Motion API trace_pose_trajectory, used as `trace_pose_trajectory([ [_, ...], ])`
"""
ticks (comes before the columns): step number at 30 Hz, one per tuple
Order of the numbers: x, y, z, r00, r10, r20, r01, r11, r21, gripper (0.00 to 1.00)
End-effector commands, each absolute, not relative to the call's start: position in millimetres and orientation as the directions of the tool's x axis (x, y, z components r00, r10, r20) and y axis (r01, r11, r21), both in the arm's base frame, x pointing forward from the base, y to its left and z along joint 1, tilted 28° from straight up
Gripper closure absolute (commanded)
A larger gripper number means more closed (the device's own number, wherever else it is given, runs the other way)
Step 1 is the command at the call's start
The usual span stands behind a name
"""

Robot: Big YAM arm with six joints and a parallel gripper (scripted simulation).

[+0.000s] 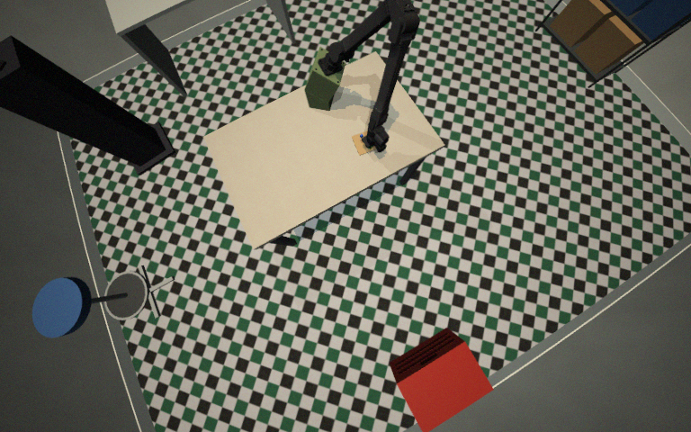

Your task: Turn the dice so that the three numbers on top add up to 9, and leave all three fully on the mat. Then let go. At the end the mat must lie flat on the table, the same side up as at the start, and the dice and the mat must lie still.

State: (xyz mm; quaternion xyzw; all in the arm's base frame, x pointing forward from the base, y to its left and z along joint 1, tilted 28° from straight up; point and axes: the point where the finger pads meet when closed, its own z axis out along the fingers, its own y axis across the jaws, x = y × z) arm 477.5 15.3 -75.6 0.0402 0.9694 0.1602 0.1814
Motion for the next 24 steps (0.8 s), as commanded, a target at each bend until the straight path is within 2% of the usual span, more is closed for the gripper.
trace_pose_trajectory([
  [1, 487, 16, -71, -0.922, 0.144, -0.359, 0.021, 0.945, 0.326, 0.78],
  [5, 487, 16, -71, -0.922, 0.144, -0.359, 0.021, 0.945, 0.326, 0.74],
  [6, 487, 16, -71, -0.922, 0.144, -0.359, 0.021, 0.945, 0.326, 0.7],
  [24, 477, 4, -54, -0.922, 0.144, -0.36, 0.022, 0.947, 0.322, 0.7],
])
